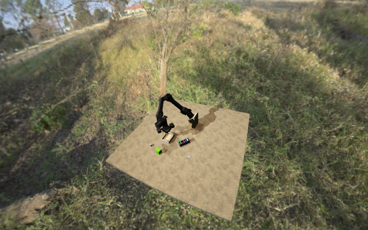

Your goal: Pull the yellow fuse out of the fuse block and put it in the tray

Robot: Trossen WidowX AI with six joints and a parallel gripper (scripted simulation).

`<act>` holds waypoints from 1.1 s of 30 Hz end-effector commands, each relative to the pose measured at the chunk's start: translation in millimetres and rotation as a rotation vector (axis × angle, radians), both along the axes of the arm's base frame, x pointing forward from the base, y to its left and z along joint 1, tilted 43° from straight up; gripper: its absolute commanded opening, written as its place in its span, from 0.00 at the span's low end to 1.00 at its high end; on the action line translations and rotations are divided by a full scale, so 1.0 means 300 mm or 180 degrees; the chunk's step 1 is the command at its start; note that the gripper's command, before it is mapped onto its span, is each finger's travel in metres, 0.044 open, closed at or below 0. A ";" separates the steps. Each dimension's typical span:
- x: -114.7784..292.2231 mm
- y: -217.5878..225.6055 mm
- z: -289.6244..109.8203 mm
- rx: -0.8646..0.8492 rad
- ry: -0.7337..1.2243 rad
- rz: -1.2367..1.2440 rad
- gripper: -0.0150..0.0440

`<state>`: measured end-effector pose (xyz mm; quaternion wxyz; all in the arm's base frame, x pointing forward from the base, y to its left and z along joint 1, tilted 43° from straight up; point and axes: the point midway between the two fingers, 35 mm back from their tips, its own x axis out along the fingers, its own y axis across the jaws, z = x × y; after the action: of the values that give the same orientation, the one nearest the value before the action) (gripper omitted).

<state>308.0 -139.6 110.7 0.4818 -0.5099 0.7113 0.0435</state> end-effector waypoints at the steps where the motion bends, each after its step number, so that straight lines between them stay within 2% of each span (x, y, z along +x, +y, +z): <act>1: -0.009 -0.019 -0.026 -0.0002 0.0039 -0.0003 0.25; 20: -0.013 -0.062 -0.069 -0.0008 0.0039 -0.0002 0.25; 33: -0.007 -0.053 -0.052 -0.0016 0.0010 -0.0007 0.81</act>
<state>305.7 -157.6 93.0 0.4791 -0.5103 0.7129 0.0420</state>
